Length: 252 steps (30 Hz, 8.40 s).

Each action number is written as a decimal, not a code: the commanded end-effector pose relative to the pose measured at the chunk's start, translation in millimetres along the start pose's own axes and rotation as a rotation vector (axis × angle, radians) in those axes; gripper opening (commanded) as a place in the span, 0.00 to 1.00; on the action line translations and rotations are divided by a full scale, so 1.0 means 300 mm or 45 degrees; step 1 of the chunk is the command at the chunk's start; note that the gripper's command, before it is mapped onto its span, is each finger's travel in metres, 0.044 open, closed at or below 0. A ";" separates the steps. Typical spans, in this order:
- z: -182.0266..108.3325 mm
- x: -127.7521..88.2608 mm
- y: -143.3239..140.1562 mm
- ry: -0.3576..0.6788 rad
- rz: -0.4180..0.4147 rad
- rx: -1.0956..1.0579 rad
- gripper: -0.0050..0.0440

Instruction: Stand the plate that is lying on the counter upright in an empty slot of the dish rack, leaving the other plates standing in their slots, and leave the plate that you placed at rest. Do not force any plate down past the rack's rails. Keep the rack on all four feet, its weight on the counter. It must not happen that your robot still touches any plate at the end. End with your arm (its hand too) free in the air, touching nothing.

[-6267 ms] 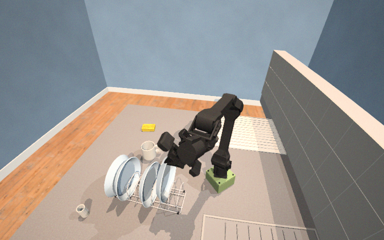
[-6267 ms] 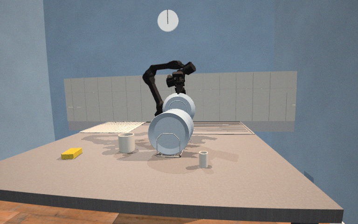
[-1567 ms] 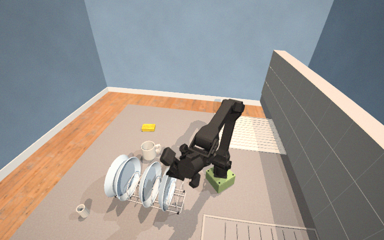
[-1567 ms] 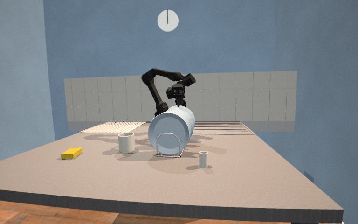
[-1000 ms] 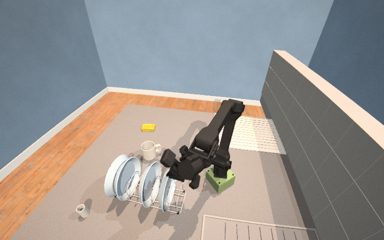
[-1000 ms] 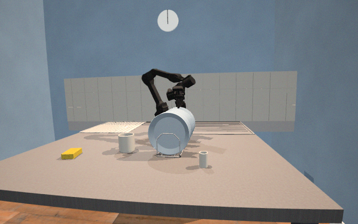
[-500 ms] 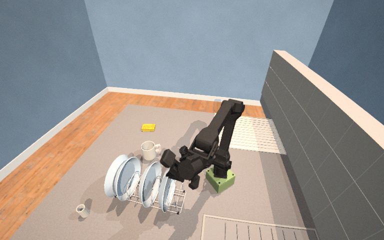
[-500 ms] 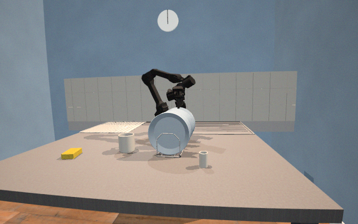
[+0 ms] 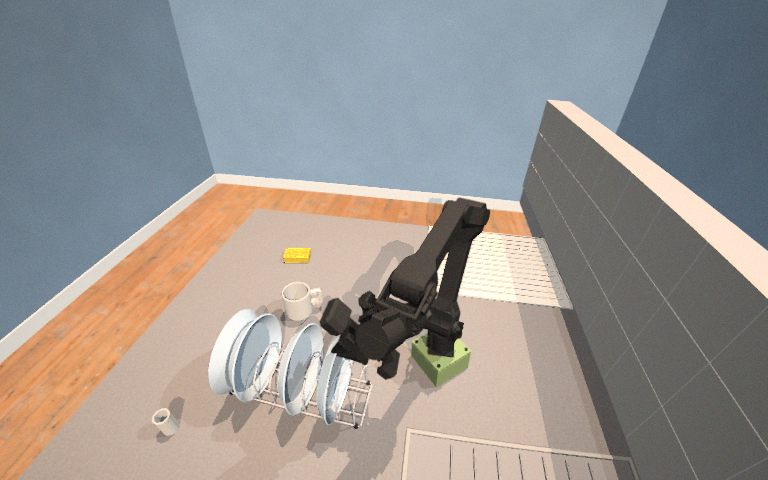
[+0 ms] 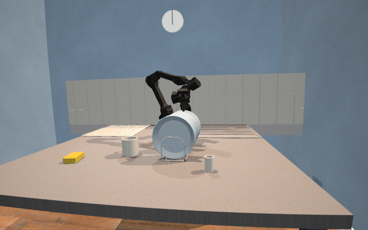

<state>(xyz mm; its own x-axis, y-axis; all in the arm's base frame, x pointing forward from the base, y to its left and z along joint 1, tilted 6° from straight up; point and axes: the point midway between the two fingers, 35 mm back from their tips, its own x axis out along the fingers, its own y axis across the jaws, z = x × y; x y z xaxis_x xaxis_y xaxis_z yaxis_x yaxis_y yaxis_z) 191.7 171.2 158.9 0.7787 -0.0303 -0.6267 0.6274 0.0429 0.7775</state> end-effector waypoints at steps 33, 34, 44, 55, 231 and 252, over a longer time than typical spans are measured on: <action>0.000 -0.001 0.001 0.000 0.000 0.000 0.67; 0.000 -0.003 0.003 0.000 0.000 0.000 0.67; -0.001 -0.025 0.028 0.000 0.001 0.000 0.67; -0.002 -0.057 0.062 0.000 0.001 0.000 0.67; 0.587 -0.105 0.085 0.002 -0.006 -0.002 0.67; 0.580 -0.417 0.423 -0.003 -0.003 -0.002 0.67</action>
<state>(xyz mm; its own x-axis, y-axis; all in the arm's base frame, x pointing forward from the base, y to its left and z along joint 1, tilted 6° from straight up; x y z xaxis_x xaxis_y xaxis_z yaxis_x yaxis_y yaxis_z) 175.6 6.0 335.3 0.7869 -0.0212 -0.6167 0.6170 0.0458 0.7857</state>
